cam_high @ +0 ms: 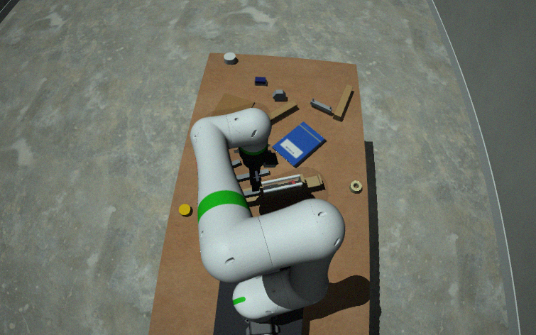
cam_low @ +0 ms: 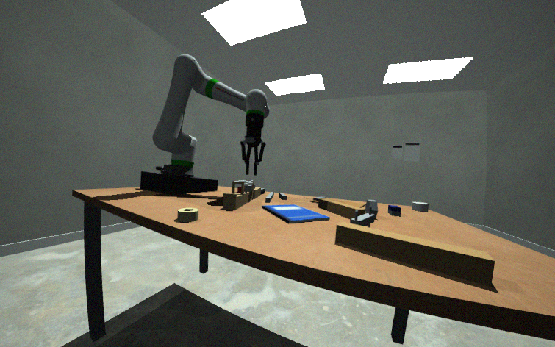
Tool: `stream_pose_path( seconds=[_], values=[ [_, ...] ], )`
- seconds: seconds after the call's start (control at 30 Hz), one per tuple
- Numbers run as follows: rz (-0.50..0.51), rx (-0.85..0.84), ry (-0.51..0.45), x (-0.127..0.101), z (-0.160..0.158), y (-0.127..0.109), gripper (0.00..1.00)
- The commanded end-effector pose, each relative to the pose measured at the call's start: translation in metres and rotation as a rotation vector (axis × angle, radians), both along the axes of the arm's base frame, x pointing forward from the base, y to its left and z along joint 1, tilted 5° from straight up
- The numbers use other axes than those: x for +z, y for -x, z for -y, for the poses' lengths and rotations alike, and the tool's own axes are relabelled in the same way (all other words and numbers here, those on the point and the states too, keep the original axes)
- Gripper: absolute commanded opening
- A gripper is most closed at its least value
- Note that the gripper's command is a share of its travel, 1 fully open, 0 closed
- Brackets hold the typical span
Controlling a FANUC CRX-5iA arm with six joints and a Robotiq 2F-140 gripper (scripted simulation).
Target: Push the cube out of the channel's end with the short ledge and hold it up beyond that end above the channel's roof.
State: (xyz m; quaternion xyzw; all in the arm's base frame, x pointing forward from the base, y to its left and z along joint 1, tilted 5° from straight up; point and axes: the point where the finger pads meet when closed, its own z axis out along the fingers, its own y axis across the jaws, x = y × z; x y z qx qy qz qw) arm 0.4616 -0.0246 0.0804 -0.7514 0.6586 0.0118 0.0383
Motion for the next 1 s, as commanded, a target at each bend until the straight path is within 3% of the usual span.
stream_pose_path(
  seconds=[0.0, 0.47, 0.53, 0.6, 0.67, 0.73, 0.77, 0.9, 0.97],
  values=[
    [0.002, 0.000, 0.000, 0.001, 0.000, -0.001, 0.30],
    [0.002, 0.002, 0.000, 0.001, 0.000, -0.002, 0.30],
    [0.004, 0.031, 0.001, 0.005, -0.013, -0.022, 0.30],
    [0.009, 0.101, 0.004, 0.012, -0.043, -0.065, 0.30],
    [0.015, 0.180, 0.007, 0.011, -0.057, -0.079, 0.30],
    [0.015, 0.180, 0.007, 0.011, -0.057, -0.079, 0.30],
    [0.017, 0.211, 0.008, 0.014, -0.086, -0.113, 0.30],
    [0.020, 0.242, 0.009, 0.014, -0.117, -0.147, 0.30],
    [0.020, 0.242, 0.009, 0.014, -0.118, -0.148, 0.30]
  ],
)
